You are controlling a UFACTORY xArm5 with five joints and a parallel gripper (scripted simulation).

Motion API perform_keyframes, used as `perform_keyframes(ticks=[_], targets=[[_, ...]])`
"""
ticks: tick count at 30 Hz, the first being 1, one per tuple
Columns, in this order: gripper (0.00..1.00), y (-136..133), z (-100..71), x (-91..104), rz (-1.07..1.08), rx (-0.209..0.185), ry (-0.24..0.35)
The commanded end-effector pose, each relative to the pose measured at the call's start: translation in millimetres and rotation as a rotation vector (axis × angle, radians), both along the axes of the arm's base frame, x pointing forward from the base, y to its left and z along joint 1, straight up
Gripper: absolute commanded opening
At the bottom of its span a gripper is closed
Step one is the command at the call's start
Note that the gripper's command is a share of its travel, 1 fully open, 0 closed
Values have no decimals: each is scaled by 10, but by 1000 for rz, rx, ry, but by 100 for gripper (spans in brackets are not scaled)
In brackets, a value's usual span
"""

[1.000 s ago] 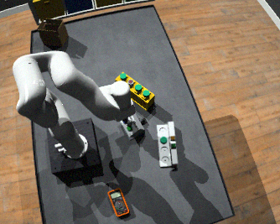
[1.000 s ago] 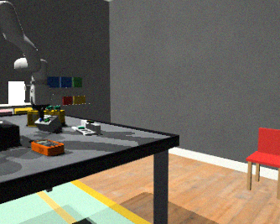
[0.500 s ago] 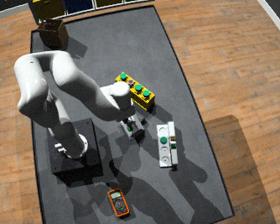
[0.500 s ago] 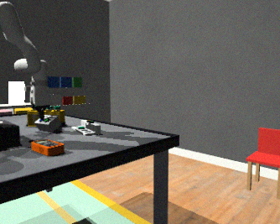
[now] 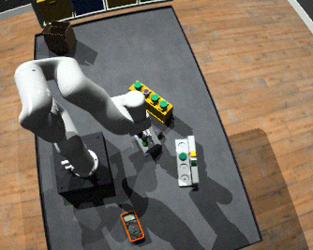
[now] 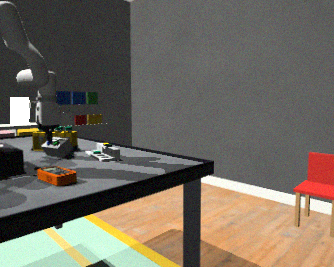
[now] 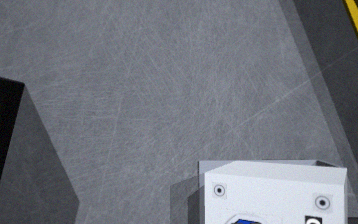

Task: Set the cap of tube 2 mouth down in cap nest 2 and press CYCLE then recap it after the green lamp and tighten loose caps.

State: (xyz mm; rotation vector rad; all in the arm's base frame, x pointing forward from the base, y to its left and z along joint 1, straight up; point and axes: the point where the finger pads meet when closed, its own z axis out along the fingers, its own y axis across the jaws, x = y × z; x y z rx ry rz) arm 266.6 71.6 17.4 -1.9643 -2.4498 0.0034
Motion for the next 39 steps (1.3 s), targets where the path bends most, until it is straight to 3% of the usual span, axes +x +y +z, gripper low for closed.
perform_keyframes(ticks=[1, 5, 14, 15, 18, 24, 39], targets=[[0, 6, 152, 20, 0, -2, -6], [0, 6, 262, 20, 0, -2, -6], [0, 6, 262, 20, 0, -2, -6], [100, -35, 258, 93, 83, -2, -6], [100, -149, 246, 294, 294, -2, -5], [100, -213, 240, 409, 426, -2, -6], [100, -569, 204, 1039, 1107, -3, -5]])
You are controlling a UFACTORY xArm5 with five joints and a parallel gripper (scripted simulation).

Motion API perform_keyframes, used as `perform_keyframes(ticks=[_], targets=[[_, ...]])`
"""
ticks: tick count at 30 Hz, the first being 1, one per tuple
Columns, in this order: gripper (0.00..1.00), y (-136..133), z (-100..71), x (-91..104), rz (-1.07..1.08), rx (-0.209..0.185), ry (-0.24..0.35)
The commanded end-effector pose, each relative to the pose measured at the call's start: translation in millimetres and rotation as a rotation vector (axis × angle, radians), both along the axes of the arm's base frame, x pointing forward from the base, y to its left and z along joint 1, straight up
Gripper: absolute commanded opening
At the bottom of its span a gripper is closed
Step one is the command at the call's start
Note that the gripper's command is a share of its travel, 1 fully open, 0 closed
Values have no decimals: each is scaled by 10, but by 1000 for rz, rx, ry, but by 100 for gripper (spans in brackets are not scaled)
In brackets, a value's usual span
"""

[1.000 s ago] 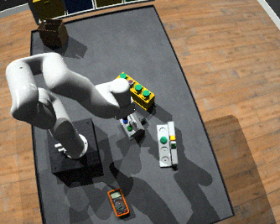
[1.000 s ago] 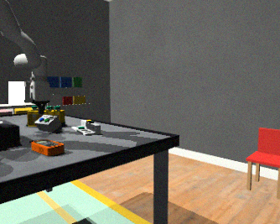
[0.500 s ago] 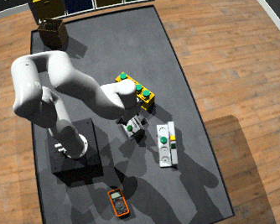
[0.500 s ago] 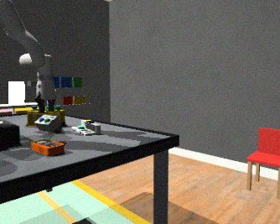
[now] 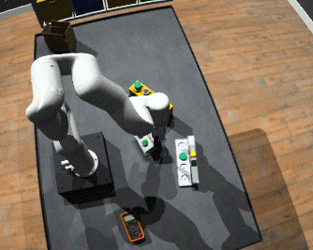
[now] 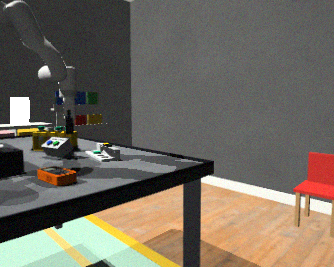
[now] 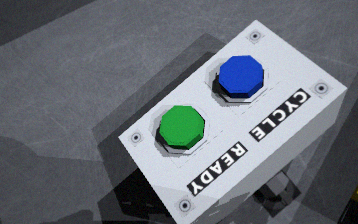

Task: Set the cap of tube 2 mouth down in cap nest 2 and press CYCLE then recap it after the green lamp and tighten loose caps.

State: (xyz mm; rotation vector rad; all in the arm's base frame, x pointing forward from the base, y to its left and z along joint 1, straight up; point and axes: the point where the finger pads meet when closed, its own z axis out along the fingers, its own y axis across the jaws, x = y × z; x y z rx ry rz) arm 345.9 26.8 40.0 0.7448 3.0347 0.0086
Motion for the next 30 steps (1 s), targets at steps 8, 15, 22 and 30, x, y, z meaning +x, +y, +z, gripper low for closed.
perform_keyframes(ticks=[8, 15, 22, 30], targets=[[100, -329, -43, 618, 255, -8, 14], [100, -542, -64, 995, 255, -8, 14], [100, -725, -81, 1320, 255, -8, 14], [100, -961, -104, 1740, 255, -8, 13]])
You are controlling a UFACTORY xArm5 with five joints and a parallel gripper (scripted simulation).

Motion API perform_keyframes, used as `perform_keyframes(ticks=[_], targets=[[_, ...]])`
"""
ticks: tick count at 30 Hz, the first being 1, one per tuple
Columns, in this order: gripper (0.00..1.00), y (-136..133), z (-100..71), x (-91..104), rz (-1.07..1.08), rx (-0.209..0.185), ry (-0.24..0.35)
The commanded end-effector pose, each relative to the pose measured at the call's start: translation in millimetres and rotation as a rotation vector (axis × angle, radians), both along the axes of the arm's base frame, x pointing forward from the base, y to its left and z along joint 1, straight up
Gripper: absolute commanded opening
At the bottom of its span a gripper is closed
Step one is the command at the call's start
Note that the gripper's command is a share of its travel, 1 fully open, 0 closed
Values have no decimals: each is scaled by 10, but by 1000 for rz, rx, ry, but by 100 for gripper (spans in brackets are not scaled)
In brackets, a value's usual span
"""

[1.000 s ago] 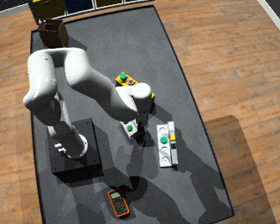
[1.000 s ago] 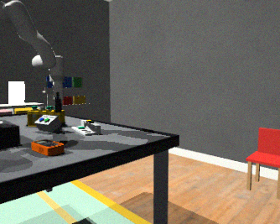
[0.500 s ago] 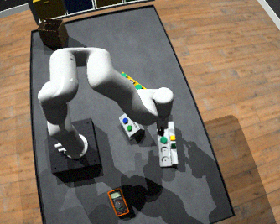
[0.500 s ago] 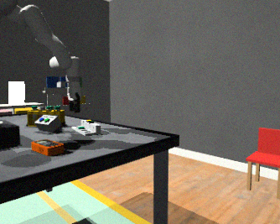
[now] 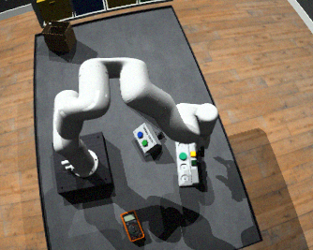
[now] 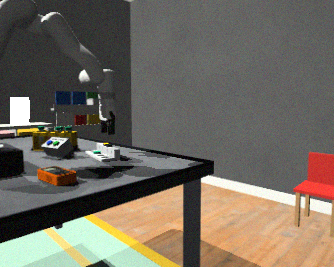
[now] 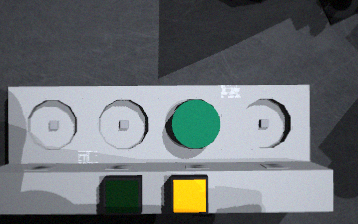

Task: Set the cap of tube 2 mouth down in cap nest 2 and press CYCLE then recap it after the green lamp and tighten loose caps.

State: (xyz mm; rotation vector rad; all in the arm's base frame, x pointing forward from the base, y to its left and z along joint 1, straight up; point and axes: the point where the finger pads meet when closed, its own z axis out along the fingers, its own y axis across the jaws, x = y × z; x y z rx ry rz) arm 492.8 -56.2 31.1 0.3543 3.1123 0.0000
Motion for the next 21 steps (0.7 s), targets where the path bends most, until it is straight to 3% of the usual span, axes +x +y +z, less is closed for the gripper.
perform_keyframes(ticks=[1, 4, 21], targets=[[100, -161, -19, 323, 1, -3, 5], [100, -236, -26, 455, 1, -3, 5], [100, -236, -26, 455, 1, -3, 5]])
